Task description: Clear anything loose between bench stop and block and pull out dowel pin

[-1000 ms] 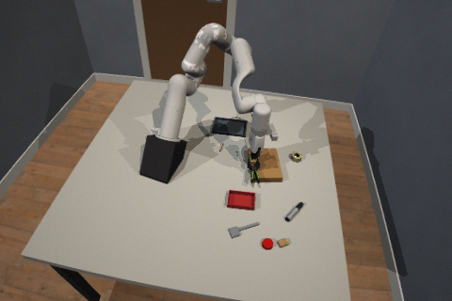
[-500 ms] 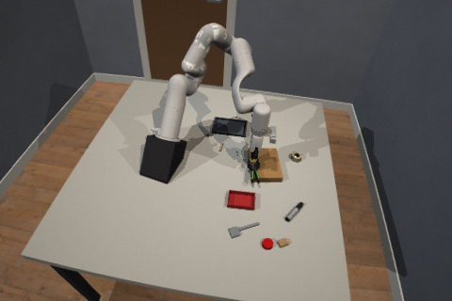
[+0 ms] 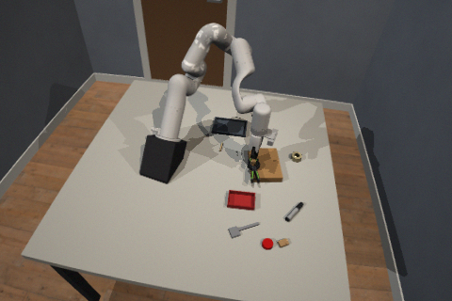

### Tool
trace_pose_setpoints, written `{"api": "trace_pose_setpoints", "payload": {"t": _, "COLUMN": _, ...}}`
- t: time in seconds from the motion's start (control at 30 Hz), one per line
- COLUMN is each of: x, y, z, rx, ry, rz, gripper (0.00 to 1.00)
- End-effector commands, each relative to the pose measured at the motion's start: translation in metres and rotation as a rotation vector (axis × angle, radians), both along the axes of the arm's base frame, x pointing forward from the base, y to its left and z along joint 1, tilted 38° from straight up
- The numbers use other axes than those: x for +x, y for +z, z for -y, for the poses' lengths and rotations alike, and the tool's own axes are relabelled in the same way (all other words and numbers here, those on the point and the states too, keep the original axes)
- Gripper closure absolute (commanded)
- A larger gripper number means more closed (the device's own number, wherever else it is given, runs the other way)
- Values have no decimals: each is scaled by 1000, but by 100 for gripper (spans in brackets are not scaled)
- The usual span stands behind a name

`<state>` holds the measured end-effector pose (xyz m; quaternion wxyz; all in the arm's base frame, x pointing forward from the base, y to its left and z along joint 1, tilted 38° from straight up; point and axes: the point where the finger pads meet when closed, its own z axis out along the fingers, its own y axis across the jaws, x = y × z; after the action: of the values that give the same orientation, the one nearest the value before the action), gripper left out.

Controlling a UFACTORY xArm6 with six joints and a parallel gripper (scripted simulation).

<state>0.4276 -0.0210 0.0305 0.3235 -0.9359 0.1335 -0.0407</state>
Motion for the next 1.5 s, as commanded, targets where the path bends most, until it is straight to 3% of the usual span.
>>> {"api": "trace_pose_setpoints", "payload": {"t": 0.0, "x": 1, "y": 1, "z": 1, "rx": 10, "ry": -59, "rz": -43, "gripper": 100}}
{"api": "trace_pose_setpoints", "payload": {"t": 0.43, "x": 1, "y": 1, "z": 1, "rx": 47, "ry": -236, "rz": -177, "gripper": 100}}
{"api": "trace_pose_setpoints", "payload": {"t": 1.47, "x": 1, "y": 2, "z": 2, "rx": -45, "ry": 209, "rz": 158, "gripper": 100}}
